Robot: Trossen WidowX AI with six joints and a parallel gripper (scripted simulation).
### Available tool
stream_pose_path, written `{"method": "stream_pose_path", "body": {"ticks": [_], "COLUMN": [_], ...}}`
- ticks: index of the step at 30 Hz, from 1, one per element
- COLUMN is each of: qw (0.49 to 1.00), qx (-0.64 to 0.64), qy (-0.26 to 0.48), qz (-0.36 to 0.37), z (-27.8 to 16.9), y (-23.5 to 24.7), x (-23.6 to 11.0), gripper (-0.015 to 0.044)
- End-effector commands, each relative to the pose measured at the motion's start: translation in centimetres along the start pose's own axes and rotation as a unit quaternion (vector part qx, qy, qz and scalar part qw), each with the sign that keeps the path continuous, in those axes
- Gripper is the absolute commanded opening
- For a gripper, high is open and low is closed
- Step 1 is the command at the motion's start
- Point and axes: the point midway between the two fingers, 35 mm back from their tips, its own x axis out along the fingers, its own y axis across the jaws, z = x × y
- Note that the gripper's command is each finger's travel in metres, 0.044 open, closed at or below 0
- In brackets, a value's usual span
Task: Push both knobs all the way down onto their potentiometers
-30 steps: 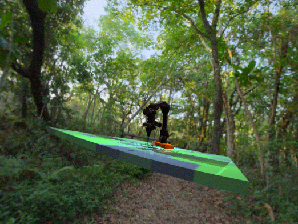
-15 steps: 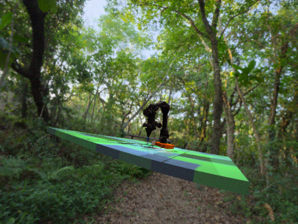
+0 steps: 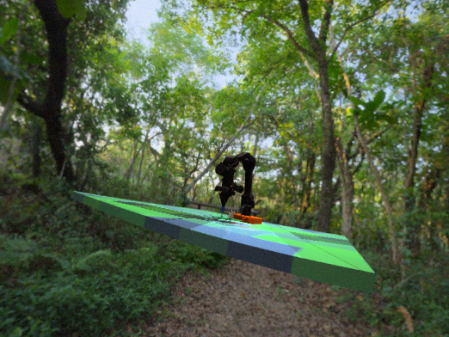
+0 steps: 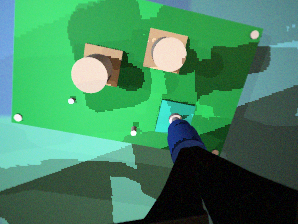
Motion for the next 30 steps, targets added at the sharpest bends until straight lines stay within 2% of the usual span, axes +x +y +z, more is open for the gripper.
{"method": "stream_pose_path", "body": {"ticks": [1,30], "qw": [1.000,1.000], "qx": [-0.002,-0.002], "qy": [0.002,0.002], "qz": [0.000,0.000], "z": [-0.1,-0.1], "y": [0.0,0.0], "x": [0.0,1.1], "gripper": [0.0000,0.0000]}}
